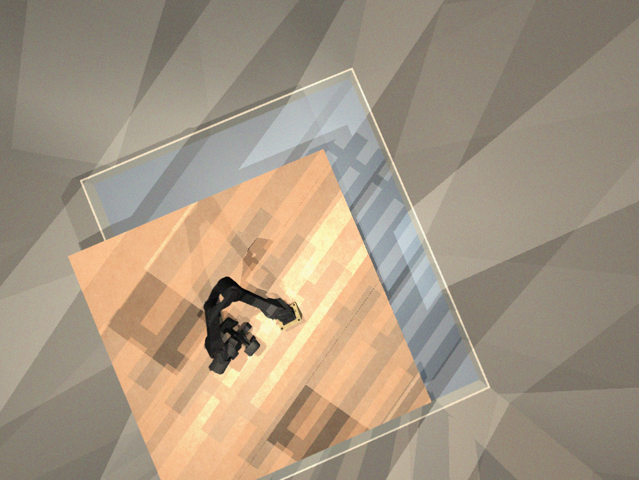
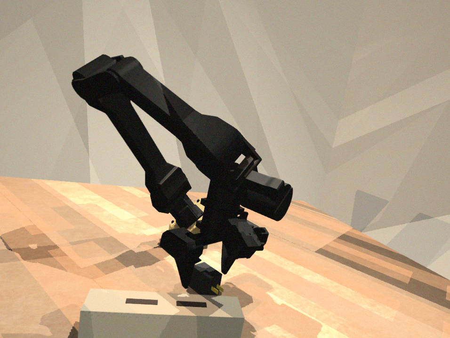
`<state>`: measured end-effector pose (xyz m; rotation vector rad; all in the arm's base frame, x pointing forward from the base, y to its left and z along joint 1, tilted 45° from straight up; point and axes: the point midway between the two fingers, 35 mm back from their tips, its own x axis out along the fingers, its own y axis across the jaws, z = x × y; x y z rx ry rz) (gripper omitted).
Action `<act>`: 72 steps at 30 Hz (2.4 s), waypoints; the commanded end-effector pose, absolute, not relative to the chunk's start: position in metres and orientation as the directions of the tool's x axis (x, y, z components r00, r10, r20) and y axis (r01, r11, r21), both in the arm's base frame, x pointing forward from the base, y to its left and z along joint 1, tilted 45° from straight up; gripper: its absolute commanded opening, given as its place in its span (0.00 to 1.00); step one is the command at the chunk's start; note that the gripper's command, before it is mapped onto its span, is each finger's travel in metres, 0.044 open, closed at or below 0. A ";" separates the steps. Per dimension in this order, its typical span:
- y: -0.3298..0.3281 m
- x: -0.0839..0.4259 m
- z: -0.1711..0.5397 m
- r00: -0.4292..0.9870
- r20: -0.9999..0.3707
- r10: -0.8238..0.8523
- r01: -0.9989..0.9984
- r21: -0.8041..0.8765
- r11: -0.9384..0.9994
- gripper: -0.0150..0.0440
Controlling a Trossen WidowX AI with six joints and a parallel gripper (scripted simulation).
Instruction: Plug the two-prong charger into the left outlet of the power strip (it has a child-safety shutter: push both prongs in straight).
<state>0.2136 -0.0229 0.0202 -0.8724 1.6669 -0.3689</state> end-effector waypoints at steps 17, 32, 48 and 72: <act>-0.030 0.213 0.014 -0.064 -0.699 -0.712 -0.349 -0.653 0.672 0.56; -0.017 0.213 0.026 -0.064 -0.700 -0.711 -0.351 -0.651 0.673 0.25; 0.005 0.211 0.052 -0.067 -0.700 -0.711 -0.312 -0.662 0.681 0.25; -0.039 0.206 0.047 -0.065 -0.724 -0.687 0.133 -0.689 0.713 0.25</act>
